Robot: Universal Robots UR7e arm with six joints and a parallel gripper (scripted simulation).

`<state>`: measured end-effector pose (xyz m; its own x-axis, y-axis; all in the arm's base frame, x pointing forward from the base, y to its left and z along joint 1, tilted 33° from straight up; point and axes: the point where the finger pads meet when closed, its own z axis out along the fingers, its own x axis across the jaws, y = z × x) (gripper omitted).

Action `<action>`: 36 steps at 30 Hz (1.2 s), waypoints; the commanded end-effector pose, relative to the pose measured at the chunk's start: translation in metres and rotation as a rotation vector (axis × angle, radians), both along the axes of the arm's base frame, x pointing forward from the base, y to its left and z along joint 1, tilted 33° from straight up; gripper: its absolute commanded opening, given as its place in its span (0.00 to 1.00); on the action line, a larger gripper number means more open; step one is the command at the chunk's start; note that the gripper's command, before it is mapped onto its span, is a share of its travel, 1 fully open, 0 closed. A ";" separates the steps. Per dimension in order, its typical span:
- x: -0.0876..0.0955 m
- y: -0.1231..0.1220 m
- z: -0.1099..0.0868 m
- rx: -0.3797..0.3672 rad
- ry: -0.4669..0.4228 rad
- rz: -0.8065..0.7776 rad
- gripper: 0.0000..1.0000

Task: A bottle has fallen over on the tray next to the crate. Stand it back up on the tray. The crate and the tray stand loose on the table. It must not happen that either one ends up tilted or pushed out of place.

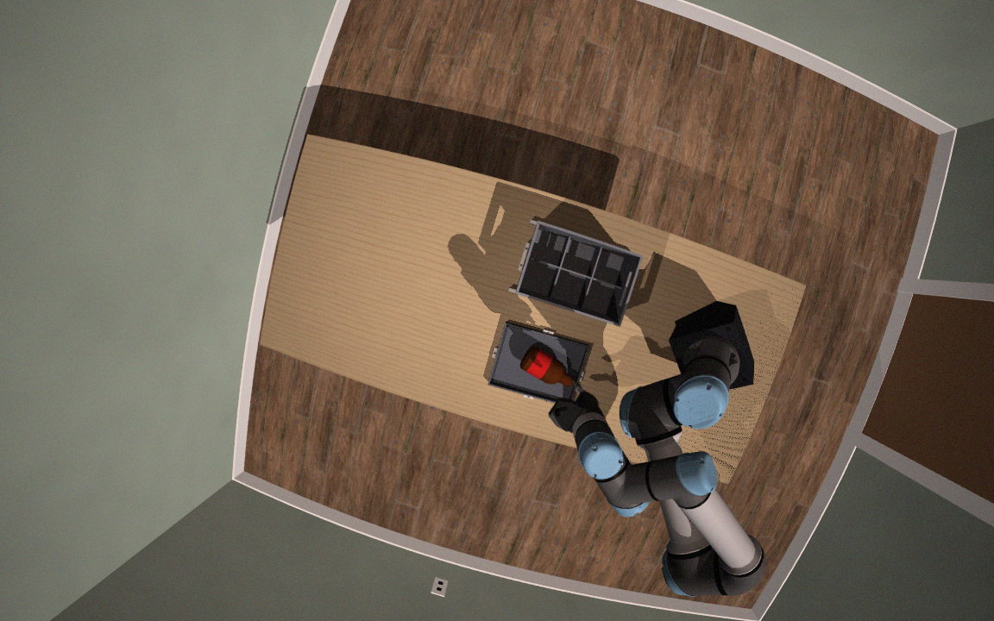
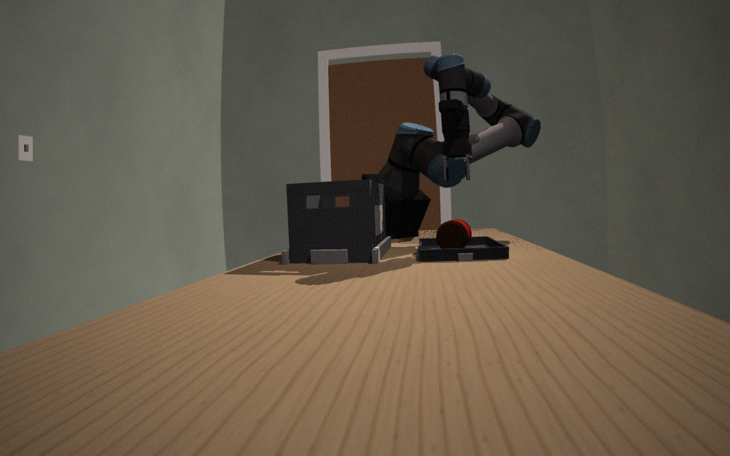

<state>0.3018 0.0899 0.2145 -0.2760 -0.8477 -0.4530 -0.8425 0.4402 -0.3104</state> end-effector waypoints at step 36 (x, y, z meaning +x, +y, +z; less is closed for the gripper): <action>0.036 0.023 -0.063 -0.002 0.002 -0.001 1.00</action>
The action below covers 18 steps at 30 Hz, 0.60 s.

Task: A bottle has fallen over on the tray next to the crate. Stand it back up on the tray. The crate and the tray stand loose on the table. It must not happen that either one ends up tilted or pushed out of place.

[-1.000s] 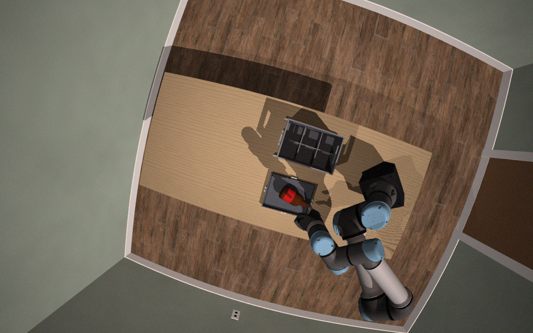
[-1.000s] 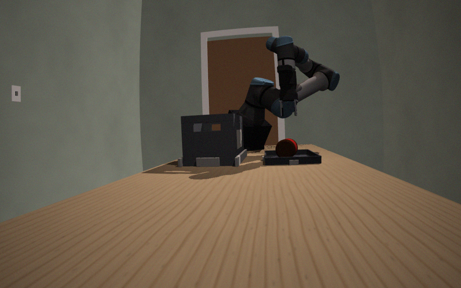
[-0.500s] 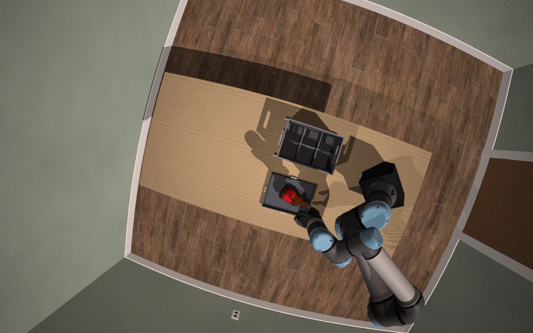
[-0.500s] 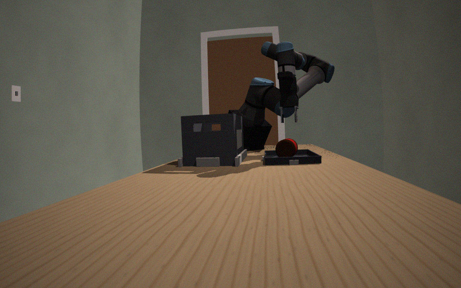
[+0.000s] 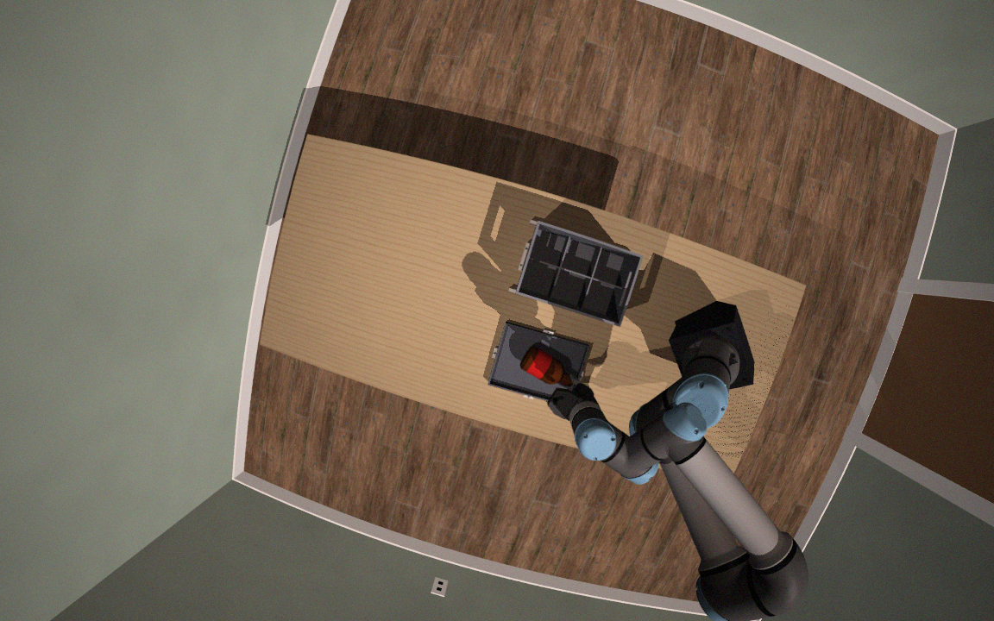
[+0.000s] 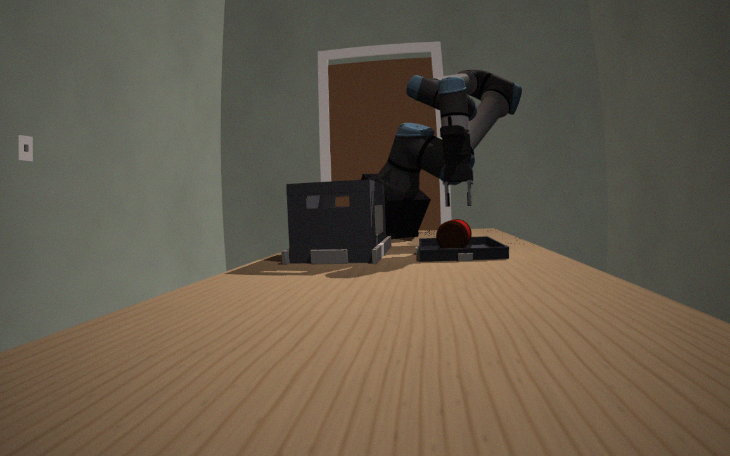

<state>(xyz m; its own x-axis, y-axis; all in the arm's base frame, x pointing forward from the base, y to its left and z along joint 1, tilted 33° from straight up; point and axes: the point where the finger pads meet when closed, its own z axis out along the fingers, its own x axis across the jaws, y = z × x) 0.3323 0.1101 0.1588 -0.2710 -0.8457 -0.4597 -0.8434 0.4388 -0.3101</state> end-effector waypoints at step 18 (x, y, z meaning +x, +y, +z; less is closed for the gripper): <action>0.018 0.010 -0.028 -0.009 0.005 -0.005 1.00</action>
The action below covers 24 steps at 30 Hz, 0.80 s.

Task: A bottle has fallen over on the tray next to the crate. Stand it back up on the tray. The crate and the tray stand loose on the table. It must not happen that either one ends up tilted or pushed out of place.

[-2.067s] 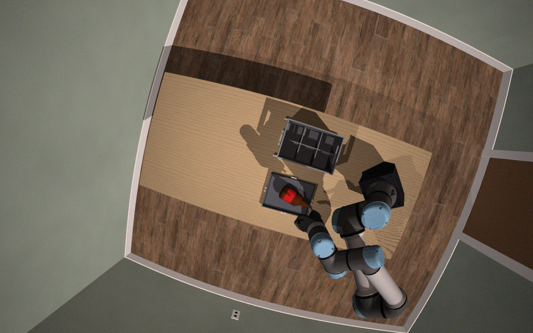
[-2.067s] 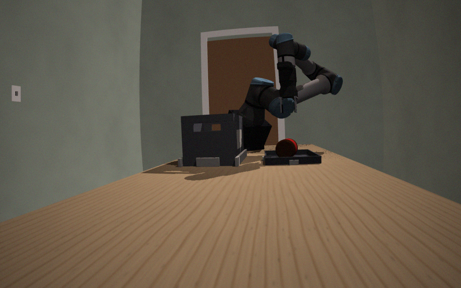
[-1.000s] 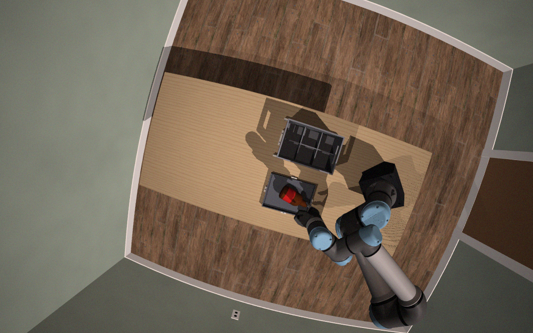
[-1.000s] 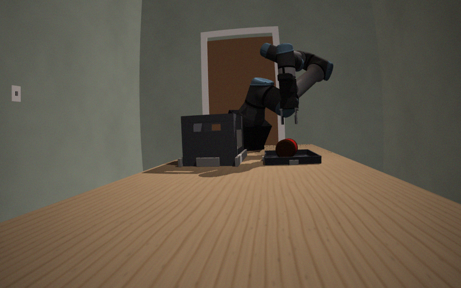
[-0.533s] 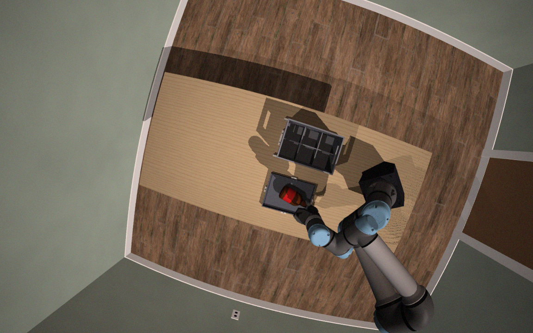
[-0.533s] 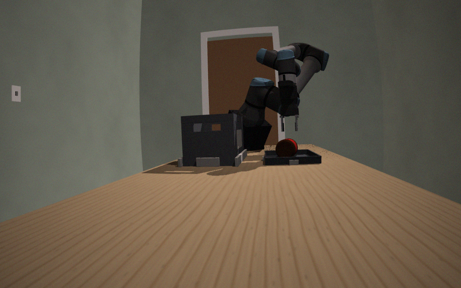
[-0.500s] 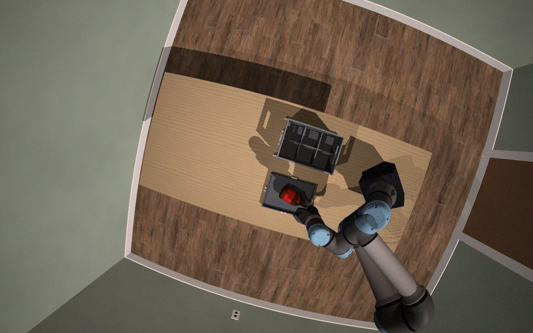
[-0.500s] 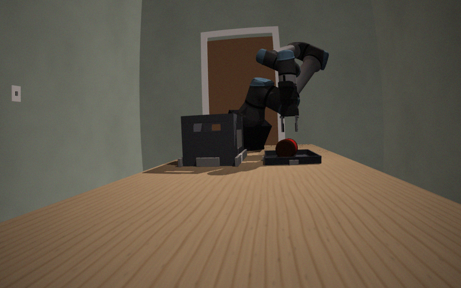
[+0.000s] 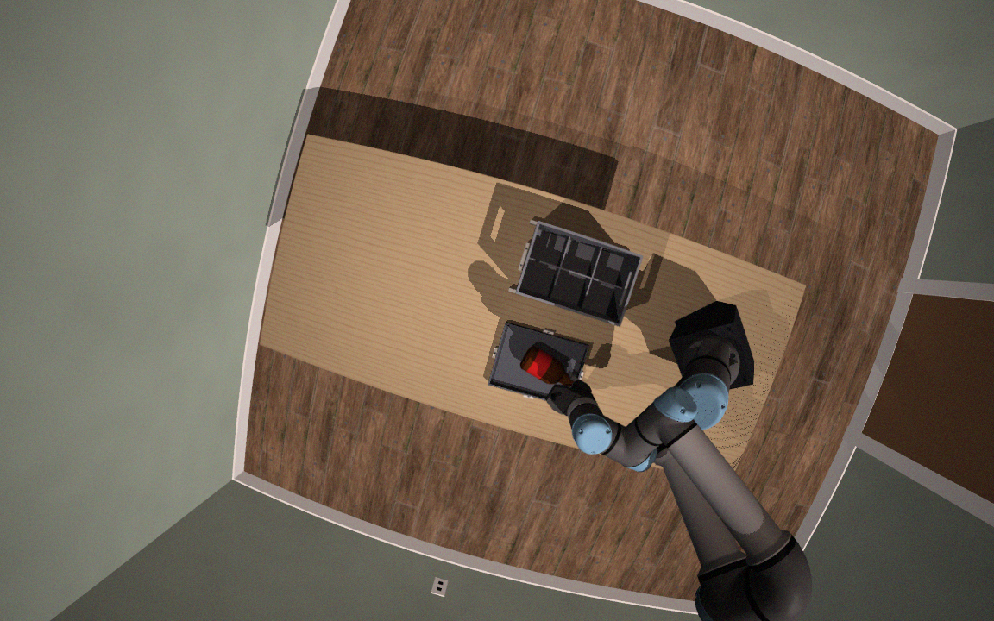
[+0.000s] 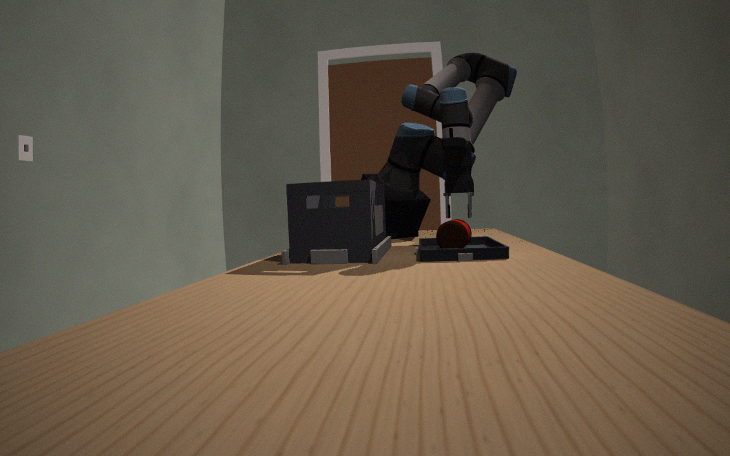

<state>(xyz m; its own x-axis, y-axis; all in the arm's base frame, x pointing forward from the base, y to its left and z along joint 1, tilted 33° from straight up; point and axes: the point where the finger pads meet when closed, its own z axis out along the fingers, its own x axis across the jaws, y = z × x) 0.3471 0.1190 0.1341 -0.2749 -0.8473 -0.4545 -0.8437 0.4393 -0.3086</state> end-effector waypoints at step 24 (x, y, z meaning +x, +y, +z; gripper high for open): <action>0.006 0.003 -0.009 -0.004 0.001 -0.002 1.00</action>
